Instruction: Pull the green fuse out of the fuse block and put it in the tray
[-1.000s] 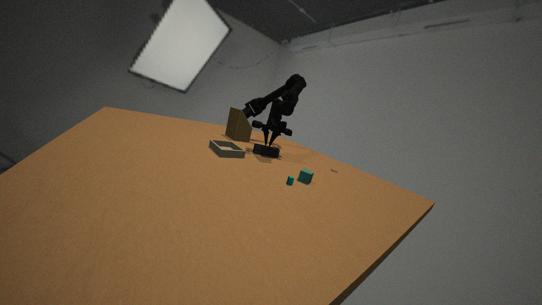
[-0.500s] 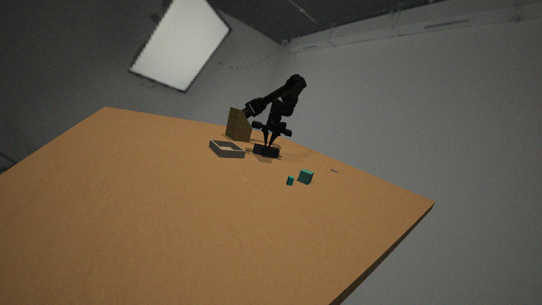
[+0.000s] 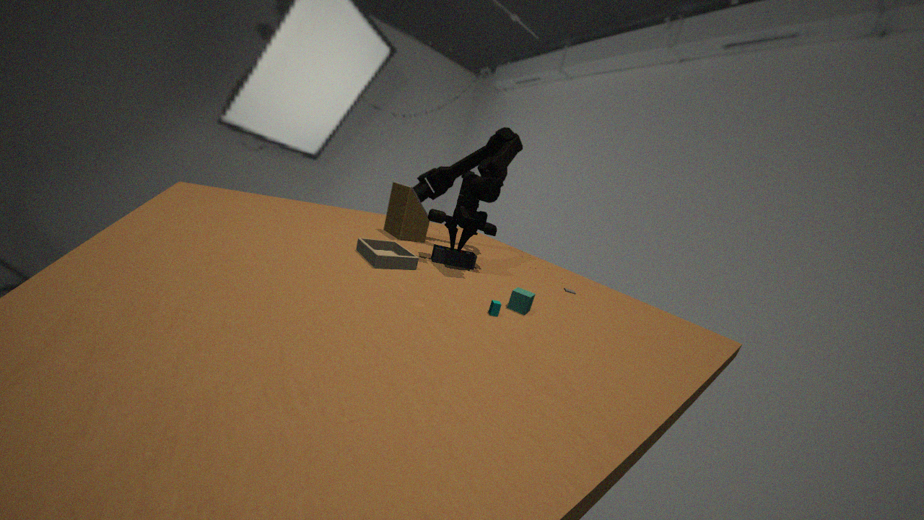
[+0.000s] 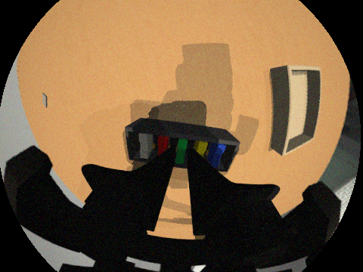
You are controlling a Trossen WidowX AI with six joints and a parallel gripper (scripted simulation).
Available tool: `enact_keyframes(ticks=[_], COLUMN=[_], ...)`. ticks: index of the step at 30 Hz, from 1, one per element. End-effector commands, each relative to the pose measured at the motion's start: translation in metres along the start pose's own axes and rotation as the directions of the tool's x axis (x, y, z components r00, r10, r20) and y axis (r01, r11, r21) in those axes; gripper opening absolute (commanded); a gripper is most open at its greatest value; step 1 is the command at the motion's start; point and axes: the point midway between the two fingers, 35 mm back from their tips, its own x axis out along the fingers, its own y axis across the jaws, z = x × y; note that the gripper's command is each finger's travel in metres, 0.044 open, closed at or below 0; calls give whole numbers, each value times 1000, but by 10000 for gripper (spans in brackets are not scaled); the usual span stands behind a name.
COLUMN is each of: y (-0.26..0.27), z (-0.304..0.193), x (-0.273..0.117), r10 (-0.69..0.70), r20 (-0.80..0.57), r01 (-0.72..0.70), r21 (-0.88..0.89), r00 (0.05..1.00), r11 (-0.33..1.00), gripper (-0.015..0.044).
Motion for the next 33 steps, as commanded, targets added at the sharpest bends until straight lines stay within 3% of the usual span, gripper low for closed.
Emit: enact_keyframes(ticks=[1, 8, 33], y=[0, 0, 0], z=[0, 0, 1], x=[0, 0, -10], r10=[0, 0, 0], r20=[0, 0, 0], r01=[0, 0, 0], r21=[0, 0, 1], r00=[1000, 1000, 1000], r11=[1000, 1000, 1000], gripper=[47, 1, 0])
